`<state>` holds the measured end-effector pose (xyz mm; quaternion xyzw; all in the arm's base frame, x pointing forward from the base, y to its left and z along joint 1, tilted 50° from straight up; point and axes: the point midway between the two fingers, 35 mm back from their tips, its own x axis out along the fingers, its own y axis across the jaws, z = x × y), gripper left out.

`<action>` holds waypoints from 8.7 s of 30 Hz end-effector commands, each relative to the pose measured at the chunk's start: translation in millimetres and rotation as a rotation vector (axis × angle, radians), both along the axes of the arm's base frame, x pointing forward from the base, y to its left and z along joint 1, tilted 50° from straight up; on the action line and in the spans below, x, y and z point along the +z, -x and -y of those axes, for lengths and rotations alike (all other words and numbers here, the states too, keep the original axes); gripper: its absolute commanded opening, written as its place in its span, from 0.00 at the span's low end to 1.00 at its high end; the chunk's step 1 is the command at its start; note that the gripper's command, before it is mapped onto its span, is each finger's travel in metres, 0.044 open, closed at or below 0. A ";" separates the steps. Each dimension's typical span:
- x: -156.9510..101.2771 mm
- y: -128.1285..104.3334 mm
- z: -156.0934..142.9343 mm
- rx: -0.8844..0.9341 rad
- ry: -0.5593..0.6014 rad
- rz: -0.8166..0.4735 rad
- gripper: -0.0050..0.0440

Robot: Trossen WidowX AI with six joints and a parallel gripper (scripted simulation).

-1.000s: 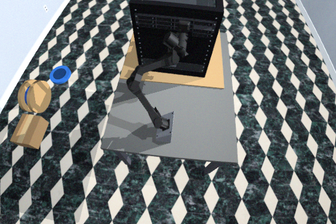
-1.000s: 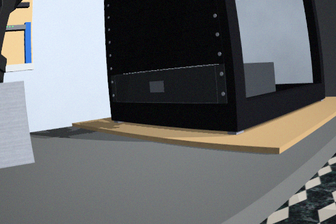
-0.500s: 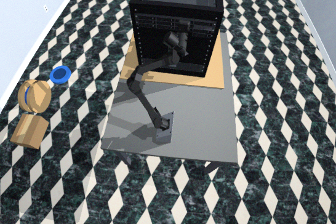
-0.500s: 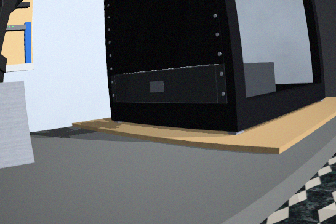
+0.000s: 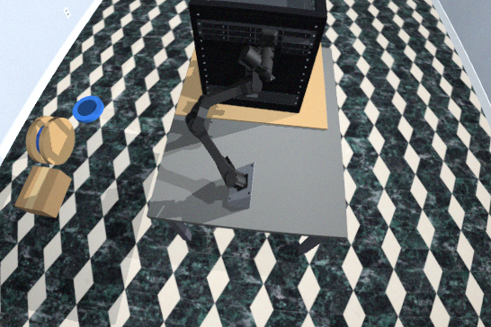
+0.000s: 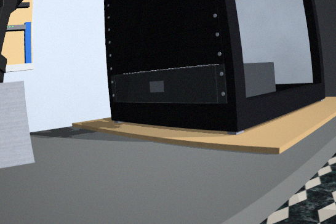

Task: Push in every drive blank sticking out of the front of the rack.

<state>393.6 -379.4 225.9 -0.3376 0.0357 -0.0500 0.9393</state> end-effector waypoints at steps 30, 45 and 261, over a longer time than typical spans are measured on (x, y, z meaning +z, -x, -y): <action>11.3 38.2 -3.1 -0.004 0.015 0.015 0.00; 11.5 56.1 -5.6 -0.004 0.015 0.015 0.00; -7.6 -6.0 -18.7 -0.004 0.015 0.015 0.00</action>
